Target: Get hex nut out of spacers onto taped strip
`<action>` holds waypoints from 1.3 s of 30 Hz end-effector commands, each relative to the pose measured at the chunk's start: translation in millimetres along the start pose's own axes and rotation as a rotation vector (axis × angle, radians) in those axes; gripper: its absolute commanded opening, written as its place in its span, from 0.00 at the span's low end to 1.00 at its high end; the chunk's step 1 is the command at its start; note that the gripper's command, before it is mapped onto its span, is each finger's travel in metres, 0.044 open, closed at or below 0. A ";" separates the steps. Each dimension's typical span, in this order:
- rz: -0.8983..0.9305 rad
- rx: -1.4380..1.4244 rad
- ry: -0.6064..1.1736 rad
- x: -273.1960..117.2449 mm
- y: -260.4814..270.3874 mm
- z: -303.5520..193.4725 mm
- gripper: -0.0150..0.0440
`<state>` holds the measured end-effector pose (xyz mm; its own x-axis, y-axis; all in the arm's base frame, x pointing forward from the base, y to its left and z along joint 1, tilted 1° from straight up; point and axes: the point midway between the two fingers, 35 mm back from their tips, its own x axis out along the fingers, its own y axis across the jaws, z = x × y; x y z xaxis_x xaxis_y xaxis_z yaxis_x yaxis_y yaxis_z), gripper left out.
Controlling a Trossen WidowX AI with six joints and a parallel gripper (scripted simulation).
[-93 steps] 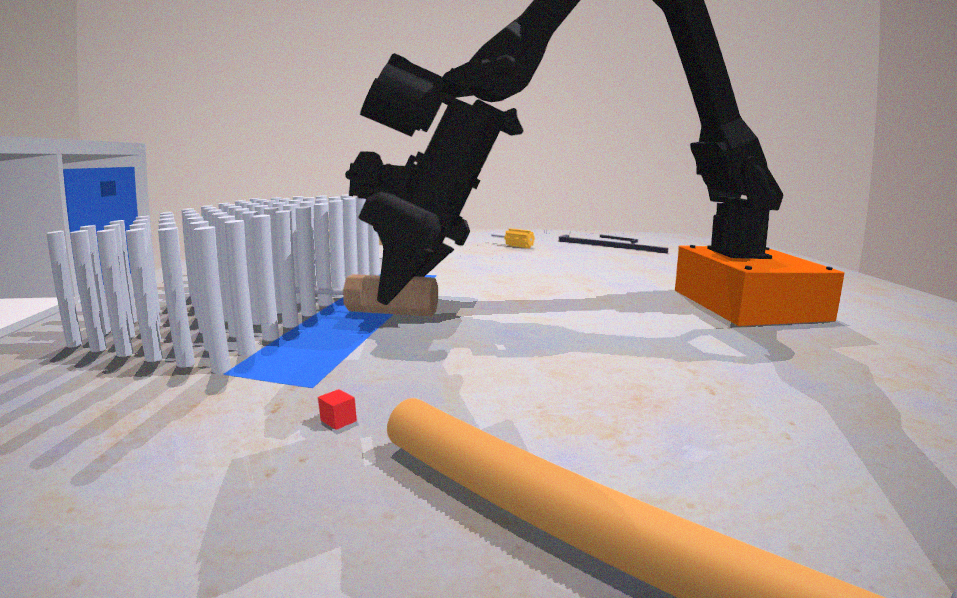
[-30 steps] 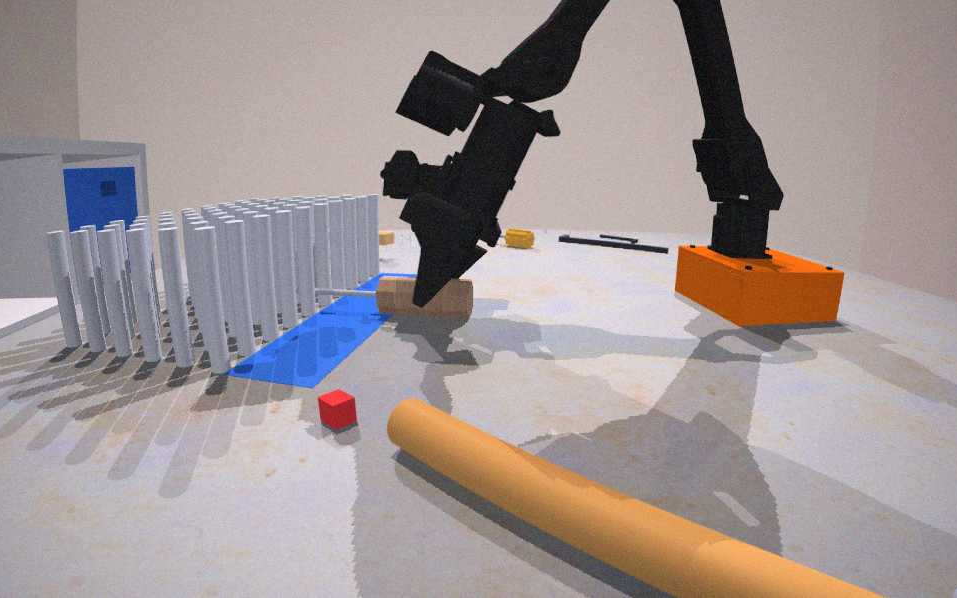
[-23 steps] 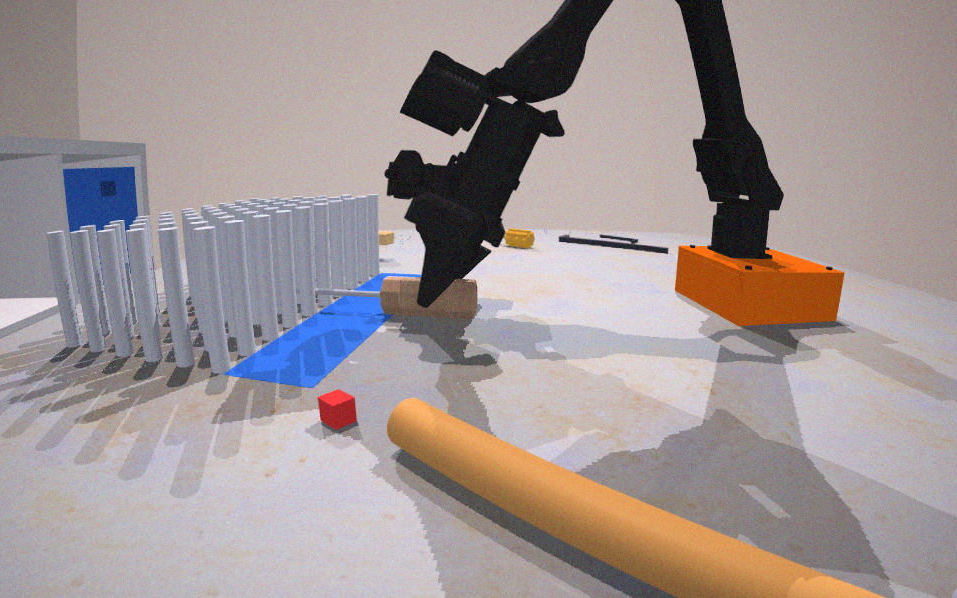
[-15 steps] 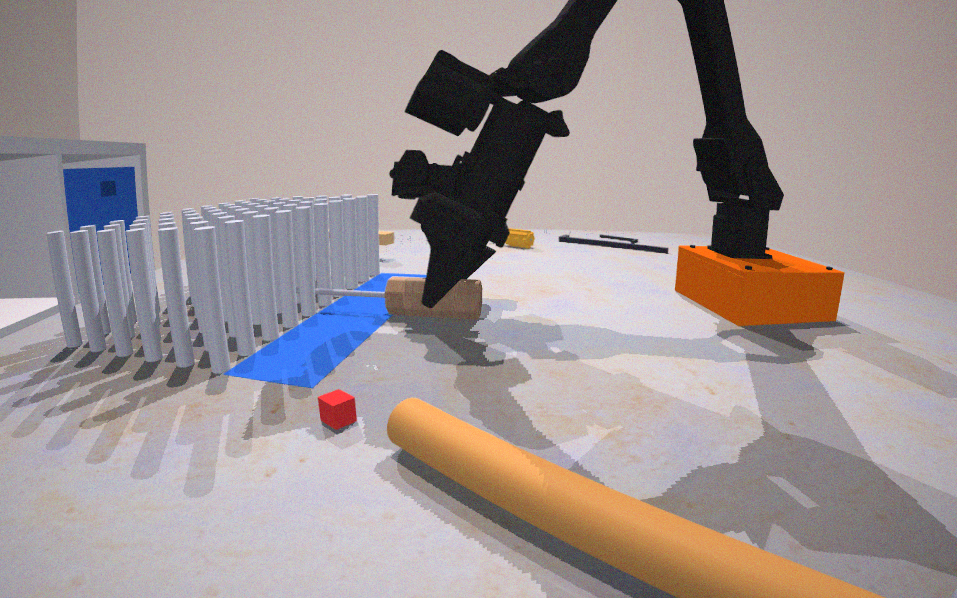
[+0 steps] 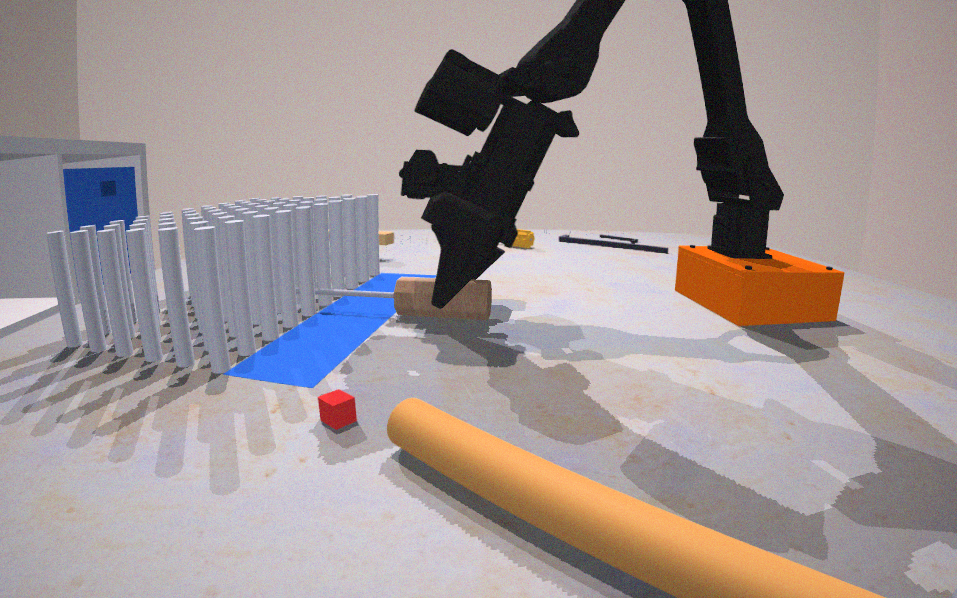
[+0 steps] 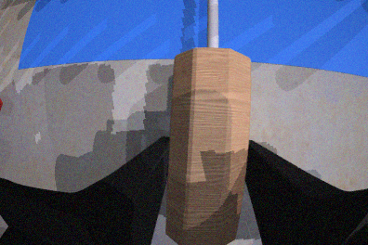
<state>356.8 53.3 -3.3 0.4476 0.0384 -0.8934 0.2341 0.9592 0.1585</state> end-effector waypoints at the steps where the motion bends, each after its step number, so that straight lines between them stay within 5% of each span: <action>1: -0.002 0.004 -0.004 -1.7 -0.7 -2.3 0.25; 39: -0.002 0.004 -0.002 -11.3 -0.5 -25.0 0.25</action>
<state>332.4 59.5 -4.2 0.4455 0.0386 -0.8945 0.2345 0.9592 0.1582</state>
